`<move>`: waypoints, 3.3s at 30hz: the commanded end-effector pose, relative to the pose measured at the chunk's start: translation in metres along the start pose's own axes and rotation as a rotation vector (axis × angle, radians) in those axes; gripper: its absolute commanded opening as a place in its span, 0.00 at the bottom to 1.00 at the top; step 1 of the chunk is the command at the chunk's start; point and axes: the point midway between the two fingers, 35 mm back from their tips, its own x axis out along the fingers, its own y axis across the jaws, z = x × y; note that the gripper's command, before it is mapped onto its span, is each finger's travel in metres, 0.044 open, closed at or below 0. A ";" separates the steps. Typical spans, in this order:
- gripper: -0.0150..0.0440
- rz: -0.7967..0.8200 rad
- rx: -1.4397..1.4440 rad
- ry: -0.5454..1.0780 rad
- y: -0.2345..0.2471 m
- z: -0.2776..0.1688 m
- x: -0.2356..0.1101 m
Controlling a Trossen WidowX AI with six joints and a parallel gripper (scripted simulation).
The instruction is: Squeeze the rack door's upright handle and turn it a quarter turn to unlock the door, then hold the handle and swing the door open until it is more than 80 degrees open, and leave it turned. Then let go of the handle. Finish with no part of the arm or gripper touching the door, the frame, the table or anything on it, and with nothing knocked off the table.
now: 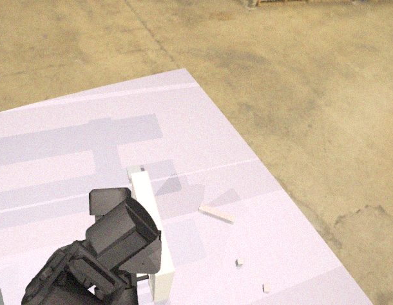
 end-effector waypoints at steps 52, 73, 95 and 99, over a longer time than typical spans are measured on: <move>0.75 -0.503 -0.240 0.300 -0.023 -0.027 0.025; 0.48 -0.508 -0.237 0.372 -0.035 -0.032 0.043; 0.29 -0.537 -0.071 0.326 -0.035 -0.032 0.043; 0.29 -0.567 0.119 0.272 -0.035 -0.032 0.043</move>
